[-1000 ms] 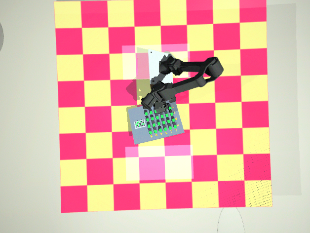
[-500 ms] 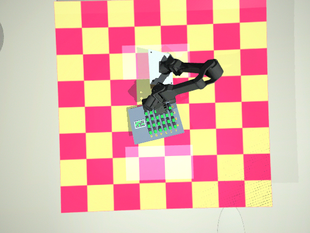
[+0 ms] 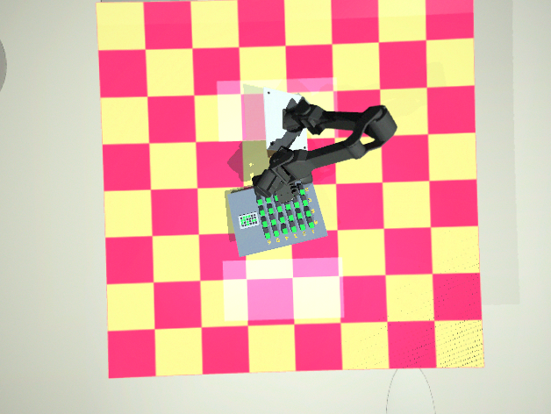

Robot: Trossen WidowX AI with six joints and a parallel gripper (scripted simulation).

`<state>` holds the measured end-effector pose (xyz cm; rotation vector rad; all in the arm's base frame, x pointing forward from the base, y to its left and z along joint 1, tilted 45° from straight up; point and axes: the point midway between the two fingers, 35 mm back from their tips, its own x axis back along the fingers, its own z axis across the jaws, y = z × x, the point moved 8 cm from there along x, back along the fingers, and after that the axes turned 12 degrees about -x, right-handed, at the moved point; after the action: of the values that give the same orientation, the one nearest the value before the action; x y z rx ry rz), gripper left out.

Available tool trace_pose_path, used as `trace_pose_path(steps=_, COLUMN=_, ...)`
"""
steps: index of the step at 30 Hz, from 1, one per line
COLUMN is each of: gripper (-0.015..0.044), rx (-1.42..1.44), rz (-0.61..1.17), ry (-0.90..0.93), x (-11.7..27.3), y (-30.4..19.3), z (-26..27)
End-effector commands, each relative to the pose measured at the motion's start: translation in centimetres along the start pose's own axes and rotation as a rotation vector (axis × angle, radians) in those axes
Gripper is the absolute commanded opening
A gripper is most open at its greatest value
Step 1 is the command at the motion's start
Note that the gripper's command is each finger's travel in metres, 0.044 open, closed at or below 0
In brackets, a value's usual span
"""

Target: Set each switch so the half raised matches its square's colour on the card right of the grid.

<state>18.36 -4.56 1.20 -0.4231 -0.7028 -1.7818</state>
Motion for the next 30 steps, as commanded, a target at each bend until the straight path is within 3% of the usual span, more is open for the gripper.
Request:
trace_pose_path(steps=1, gripper=0.0000, rx=-0.003, rz=-0.002, ry=0.004, x=-0.03, y=0.01, z=0.02)
trace_pose_path(steps=30, gripper=0.0000, rx=-0.003, rz=-0.003, ry=0.004, x=-0.42, y=0.00, z=0.03)
